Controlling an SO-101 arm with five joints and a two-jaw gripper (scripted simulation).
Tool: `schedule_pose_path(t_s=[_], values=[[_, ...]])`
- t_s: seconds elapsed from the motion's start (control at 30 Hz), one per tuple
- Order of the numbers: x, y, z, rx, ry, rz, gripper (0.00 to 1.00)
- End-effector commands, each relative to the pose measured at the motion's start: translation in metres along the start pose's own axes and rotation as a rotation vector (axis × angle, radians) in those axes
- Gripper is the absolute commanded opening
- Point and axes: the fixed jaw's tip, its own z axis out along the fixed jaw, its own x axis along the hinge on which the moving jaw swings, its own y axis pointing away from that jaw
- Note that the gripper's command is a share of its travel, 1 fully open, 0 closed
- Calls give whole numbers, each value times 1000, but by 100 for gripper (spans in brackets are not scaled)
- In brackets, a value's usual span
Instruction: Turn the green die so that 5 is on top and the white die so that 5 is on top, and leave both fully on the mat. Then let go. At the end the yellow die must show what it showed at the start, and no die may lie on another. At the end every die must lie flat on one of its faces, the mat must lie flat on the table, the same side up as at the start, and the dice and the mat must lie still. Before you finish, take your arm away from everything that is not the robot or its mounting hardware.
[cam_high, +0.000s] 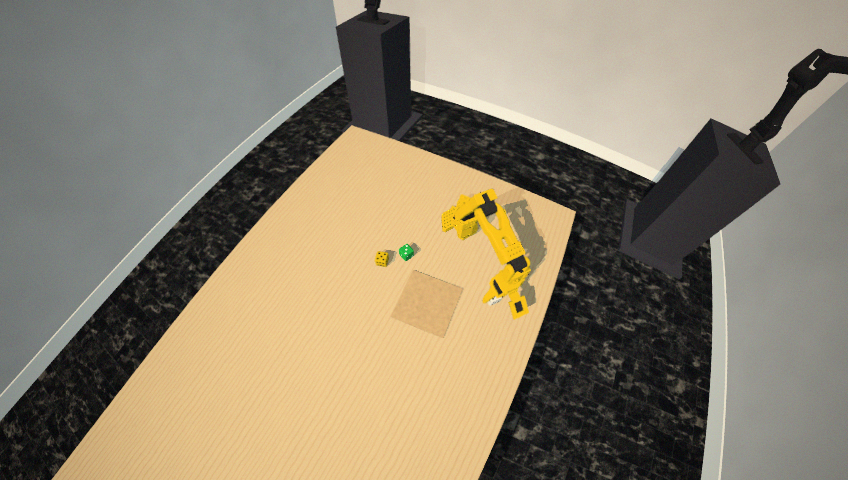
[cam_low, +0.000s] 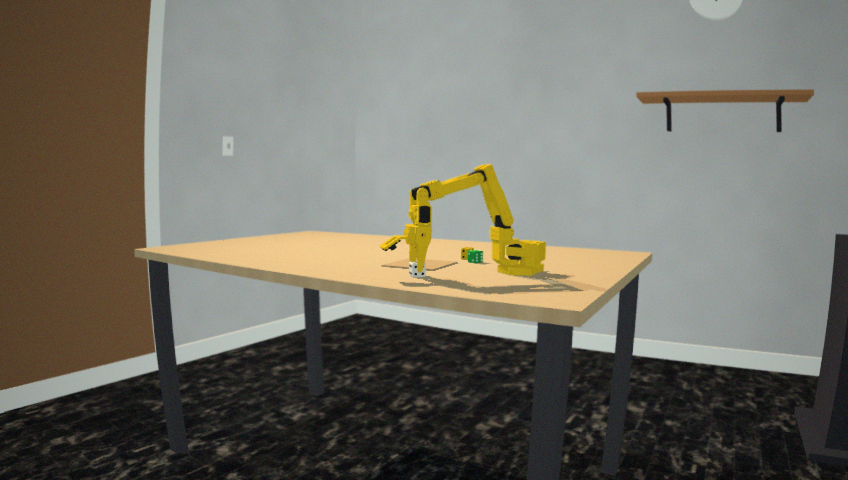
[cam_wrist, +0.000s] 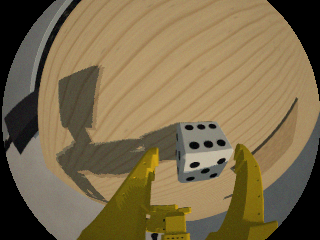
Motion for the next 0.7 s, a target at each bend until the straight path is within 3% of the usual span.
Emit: schedule_pose_path(t_s=[0.0,0.67], values=[[-3,1,-3,-3,-25,3,33],[-3,-7,-3,-2,-25,3,20]])
